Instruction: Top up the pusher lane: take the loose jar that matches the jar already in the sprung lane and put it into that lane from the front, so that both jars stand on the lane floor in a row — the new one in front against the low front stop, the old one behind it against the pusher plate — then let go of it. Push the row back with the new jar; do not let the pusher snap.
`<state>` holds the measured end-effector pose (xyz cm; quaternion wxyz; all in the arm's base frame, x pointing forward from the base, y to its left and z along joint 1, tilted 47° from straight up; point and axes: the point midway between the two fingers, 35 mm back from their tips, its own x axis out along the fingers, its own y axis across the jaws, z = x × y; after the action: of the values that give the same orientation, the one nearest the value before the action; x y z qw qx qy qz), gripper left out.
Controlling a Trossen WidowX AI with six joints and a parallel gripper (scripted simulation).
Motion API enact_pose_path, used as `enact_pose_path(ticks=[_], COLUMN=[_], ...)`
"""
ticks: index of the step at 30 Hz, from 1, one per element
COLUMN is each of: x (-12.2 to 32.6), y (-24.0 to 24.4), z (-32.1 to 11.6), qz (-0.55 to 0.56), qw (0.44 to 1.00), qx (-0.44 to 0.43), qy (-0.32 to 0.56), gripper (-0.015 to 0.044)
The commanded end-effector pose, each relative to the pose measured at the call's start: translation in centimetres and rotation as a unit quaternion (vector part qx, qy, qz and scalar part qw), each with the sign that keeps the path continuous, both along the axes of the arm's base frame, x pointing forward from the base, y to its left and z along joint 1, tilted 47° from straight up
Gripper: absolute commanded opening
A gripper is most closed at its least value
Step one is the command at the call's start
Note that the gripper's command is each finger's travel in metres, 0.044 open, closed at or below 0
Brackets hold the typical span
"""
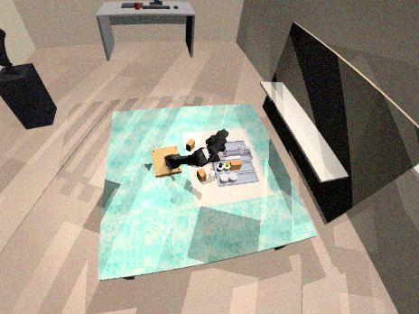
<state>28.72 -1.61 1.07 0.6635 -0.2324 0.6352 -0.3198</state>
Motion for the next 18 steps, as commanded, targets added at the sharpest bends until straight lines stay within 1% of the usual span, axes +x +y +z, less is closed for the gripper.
enact_pose_path(ticks=[1, 18], x=[0.41, 1.11], y=[-0.01, -0.09], z=[0.13, 0.17], qz=[0.003, 0.003], qw=[1.0, 1.0], qx=[-0.002, -0.002], qy=[-0.002, -0.003], gripper=[0.0, 0.0])
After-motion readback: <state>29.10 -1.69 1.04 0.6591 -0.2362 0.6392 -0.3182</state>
